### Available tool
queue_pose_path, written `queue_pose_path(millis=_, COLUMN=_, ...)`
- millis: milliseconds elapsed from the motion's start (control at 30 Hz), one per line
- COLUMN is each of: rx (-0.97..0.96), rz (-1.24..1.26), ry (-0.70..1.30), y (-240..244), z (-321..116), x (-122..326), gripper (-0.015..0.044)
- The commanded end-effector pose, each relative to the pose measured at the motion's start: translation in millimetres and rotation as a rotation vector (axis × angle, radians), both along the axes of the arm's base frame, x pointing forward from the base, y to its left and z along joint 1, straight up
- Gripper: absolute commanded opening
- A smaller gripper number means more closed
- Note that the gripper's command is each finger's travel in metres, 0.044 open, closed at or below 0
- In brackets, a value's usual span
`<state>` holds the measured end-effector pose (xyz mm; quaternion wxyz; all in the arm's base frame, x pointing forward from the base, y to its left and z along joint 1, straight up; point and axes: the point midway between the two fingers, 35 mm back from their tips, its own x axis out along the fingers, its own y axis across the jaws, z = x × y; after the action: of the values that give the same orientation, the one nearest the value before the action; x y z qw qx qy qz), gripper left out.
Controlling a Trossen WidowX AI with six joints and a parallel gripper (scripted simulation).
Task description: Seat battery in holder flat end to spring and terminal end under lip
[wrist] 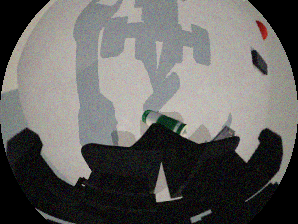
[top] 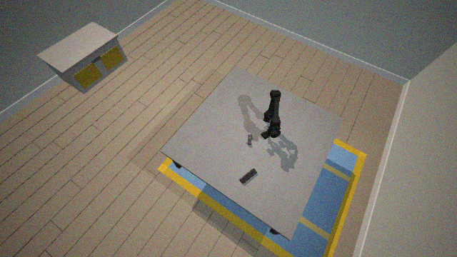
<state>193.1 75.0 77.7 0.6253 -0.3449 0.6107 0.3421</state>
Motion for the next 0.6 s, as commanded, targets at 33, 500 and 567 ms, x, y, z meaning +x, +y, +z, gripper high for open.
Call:
queue_pose_path(millis=33, rx=0.0, rz=0.0, ry=0.001, y=-5, z=0, x=8, gripper=0.0)
queue_pose_path(millis=500, rx=0.0, rz=-0.001, ry=0.001, y=-6, z=49, x=11, gripper=0.0)
queue_pose_path(millis=567, rx=0.0, rz=-0.001, ry=0.001, y=-7, z=63, x=11, gripper=0.0)
